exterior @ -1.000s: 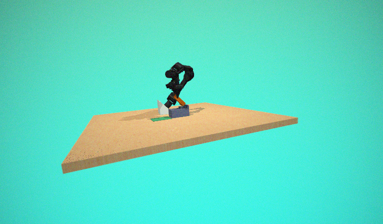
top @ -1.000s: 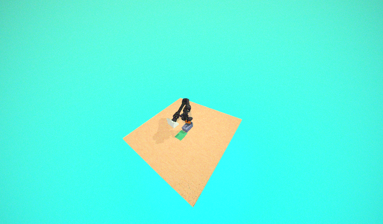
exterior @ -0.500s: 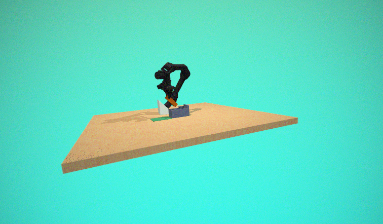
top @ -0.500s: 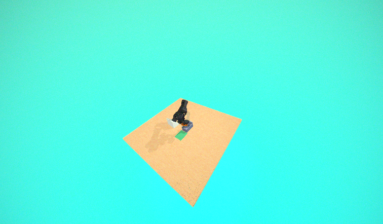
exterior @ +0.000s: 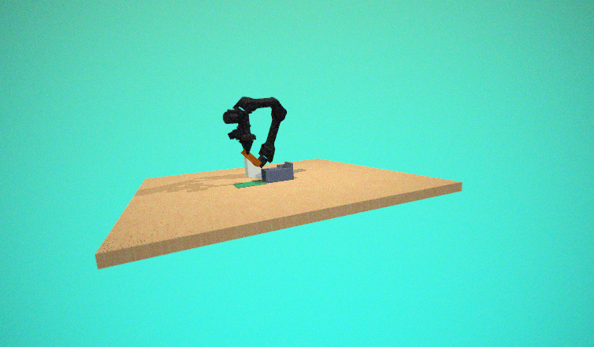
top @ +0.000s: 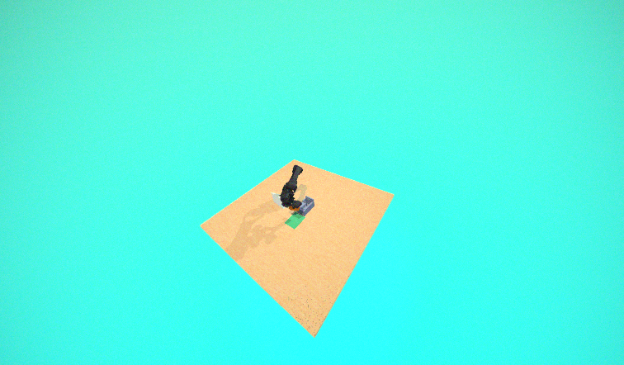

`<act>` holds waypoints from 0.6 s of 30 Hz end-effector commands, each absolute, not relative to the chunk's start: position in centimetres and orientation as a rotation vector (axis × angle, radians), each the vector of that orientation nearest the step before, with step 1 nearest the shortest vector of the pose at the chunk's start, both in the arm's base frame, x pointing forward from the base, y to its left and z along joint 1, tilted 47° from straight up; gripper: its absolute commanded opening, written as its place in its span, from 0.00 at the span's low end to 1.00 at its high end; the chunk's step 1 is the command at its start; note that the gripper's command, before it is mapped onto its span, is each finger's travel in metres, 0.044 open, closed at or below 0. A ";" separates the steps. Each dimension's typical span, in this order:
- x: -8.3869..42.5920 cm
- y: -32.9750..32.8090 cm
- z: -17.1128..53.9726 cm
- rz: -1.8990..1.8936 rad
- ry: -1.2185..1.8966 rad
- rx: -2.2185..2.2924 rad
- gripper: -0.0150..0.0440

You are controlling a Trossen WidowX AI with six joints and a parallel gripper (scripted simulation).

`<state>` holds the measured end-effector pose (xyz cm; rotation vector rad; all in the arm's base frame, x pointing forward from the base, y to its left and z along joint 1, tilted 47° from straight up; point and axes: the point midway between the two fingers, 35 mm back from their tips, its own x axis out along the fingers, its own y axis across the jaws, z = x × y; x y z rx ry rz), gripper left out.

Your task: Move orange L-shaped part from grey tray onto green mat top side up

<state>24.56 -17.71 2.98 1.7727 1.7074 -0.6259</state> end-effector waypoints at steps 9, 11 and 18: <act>24.6 -18.9 1.4 -0.624 1.702 1.763 0.25; 24.6 -18.7 1.1 -0.624 1.702 1.763 0.25; 24.7 -17.9 0.4 -0.624 1.702 1.763 0.25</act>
